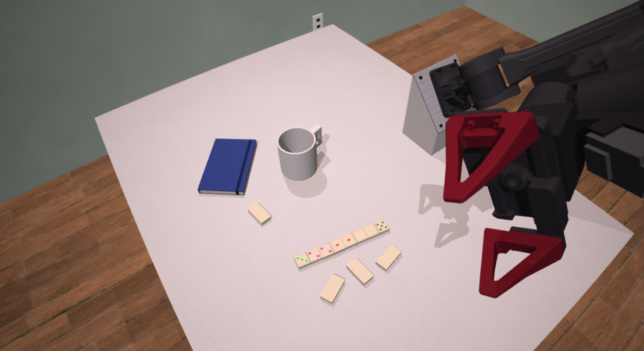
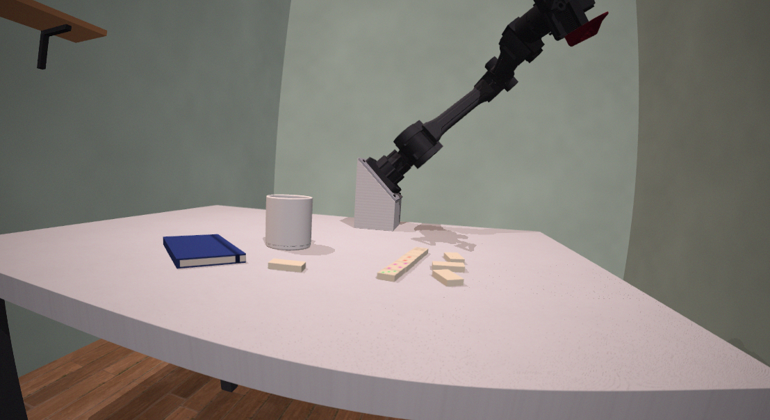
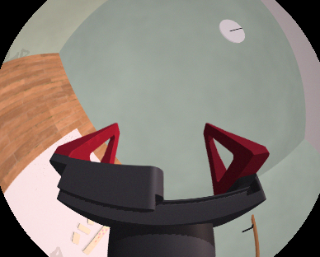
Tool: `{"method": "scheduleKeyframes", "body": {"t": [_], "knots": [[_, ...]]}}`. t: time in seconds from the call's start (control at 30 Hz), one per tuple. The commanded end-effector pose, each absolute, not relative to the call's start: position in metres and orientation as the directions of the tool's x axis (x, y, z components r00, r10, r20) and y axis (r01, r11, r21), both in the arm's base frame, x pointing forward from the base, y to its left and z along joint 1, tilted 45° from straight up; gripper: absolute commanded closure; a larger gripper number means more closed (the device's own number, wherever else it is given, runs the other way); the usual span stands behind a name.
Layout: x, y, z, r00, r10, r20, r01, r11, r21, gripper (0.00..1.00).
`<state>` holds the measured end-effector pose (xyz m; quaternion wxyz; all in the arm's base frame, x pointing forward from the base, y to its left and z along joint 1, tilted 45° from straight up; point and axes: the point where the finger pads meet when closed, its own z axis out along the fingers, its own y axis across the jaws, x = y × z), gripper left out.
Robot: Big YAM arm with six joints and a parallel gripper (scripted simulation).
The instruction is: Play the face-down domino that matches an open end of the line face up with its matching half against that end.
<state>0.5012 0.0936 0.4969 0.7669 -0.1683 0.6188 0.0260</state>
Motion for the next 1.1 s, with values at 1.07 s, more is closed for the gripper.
{"method": "scheduleKeyframes", "body": {"t": [1.07], "knots": [[0.514, 0.045, 0.501, 0.114, -0.093, -0.989, -0.135, 0.985, -0.108, 0.0]]}}
